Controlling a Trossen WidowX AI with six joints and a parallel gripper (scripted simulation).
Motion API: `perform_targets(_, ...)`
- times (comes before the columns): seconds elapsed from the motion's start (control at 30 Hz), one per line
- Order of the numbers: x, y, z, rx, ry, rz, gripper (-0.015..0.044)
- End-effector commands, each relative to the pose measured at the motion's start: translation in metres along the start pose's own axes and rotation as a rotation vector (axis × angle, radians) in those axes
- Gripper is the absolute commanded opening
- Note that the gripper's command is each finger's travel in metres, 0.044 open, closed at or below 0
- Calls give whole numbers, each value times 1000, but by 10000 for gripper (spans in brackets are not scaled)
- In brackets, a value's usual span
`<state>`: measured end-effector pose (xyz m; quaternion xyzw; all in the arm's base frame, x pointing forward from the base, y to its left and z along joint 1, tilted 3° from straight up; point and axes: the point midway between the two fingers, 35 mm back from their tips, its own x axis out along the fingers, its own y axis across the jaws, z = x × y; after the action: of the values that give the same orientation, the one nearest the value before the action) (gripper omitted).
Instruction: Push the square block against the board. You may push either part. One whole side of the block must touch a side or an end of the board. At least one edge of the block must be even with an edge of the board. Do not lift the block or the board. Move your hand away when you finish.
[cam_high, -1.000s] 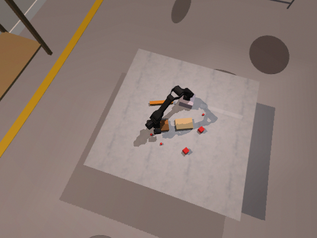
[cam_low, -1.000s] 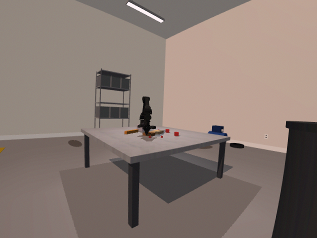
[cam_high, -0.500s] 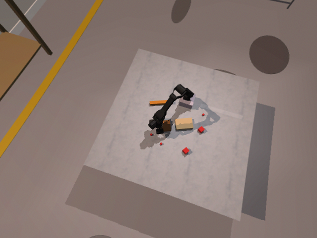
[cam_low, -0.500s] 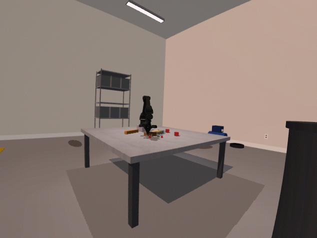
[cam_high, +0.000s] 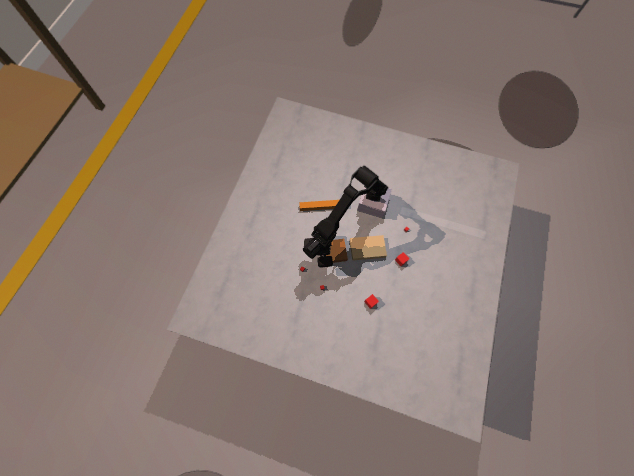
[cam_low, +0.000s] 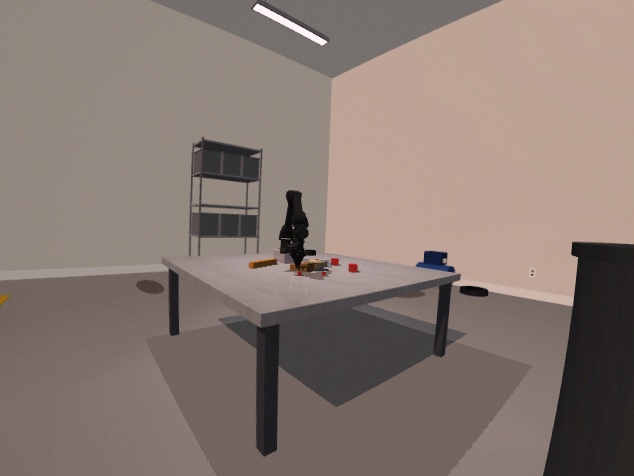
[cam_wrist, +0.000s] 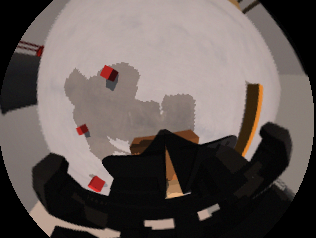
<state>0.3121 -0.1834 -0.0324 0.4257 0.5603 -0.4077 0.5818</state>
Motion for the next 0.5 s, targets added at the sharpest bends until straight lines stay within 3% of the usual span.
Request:
perform_targets(0.0, 7, -5, -16, -2, 33, -17, 0)
perform_targets(0.47, 7, -4, -11, -2, 32, -17, 0)
